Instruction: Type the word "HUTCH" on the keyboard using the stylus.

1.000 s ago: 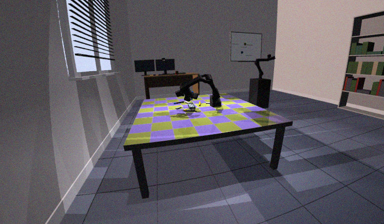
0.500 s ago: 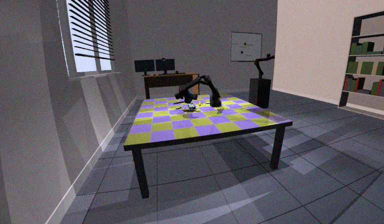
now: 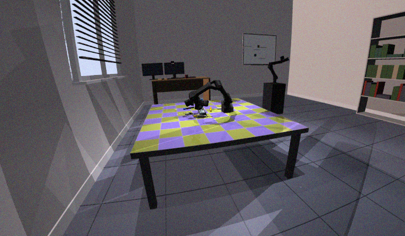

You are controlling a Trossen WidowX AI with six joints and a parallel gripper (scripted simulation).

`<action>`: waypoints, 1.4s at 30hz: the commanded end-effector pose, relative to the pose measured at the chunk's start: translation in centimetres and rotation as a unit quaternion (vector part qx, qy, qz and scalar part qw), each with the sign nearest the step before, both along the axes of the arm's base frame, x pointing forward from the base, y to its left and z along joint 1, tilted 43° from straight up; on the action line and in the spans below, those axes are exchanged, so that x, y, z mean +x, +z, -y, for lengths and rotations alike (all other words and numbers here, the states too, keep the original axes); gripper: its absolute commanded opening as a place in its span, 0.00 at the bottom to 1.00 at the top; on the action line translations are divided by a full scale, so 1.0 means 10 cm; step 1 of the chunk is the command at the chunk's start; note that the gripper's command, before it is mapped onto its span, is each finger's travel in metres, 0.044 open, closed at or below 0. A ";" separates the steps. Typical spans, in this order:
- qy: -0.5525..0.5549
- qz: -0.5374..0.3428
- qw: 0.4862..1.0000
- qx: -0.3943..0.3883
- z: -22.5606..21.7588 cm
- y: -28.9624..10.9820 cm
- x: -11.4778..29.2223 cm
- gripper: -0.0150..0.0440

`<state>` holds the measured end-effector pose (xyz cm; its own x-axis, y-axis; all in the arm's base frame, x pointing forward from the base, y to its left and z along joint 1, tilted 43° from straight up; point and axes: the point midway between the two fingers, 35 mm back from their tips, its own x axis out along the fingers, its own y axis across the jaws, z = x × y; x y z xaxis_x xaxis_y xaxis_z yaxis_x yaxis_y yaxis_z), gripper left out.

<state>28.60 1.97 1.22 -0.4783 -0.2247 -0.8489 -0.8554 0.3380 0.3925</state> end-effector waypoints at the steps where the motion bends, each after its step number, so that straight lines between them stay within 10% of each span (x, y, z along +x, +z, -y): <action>1: -0.003 0.001 1.000 0.001 -0.01 -0.01 0.01 0.30; 42: -0.003 0.001 1.000 0.002 -0.10 -0.09 0.02 0.39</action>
<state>28.78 2.84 0.40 -0.4772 -0.2238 -0.8498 -0.8560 0.3373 0.3919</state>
